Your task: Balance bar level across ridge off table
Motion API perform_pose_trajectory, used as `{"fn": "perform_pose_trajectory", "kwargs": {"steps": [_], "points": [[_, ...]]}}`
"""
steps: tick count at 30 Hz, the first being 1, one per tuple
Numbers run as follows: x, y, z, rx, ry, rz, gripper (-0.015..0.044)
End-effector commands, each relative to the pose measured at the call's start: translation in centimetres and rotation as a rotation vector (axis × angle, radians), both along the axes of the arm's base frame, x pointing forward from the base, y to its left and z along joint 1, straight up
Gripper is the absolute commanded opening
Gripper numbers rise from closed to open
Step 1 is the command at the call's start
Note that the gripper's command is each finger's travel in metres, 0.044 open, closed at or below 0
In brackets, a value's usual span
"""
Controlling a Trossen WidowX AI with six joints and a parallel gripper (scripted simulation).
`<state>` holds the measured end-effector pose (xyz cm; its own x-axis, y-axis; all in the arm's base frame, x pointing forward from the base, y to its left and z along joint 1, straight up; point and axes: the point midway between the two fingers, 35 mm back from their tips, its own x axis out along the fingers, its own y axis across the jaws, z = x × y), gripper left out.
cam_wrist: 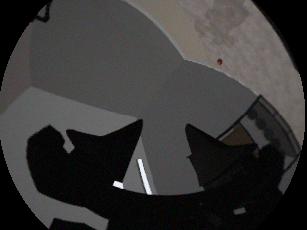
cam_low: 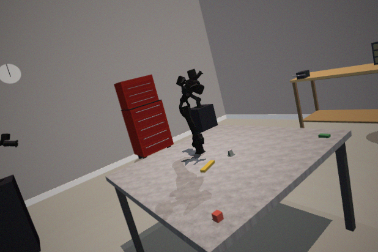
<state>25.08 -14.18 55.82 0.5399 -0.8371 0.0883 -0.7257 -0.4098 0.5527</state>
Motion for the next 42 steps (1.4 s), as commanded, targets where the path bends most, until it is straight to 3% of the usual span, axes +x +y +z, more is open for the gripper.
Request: {"fn": "perform_pose_trajectory", "kwargs": {"steps": [1,21,32,42], "points": [[2.7,-0.6,-2.8,-0.054,0.213,0.022,0.0315],[10.1,-4.2,-17.9,-0.262,1.179,0.291,0.0315],[10.5,-5.6,-27.0,-0.320,1.605,0.586,0.0315],[8.9,-6.1,-34.6,-0.347,1.874,0.953,0.0315]]}}
